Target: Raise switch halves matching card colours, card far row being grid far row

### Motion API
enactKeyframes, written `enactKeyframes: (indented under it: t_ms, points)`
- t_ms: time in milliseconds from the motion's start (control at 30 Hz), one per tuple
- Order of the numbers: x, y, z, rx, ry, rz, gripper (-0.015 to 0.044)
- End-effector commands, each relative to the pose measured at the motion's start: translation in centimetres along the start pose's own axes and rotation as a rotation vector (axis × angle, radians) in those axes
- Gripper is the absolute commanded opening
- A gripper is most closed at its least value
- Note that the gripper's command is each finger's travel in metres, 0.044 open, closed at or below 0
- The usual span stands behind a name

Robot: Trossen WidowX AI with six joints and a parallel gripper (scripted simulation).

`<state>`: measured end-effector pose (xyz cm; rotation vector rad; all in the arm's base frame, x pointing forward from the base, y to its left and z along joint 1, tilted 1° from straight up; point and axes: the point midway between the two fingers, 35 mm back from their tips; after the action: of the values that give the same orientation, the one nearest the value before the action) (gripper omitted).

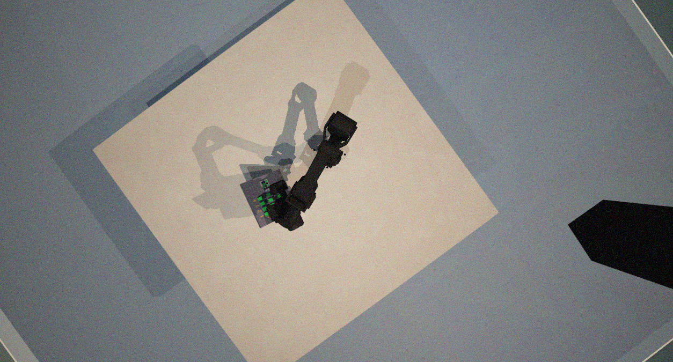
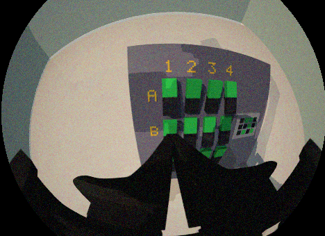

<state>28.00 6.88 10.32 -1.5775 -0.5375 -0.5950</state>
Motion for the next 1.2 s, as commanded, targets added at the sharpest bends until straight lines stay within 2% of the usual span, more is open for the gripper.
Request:
enactKeyframes:
  t_ms: [0, 300, 1167]
  points:
    - [-0.2, 0.5, 0.0, 0.001, -0.006, 0.006, 0.0]
    - [-0.1, 1.7, 0.0, 0.001, -0.006, 0.006, 0.0]
    - [-0.1, 1.8, 0.0, 0.001, -0.006, 0.006, 0.0]
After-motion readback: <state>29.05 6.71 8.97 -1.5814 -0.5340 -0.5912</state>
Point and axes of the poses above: the point midway between the two fingers, 35 mm back from their tips, its own y axis out along the fingers, its own z axis across the jaws, x = y × z, and after that the axes turned 8 degrees about -y, right-handed
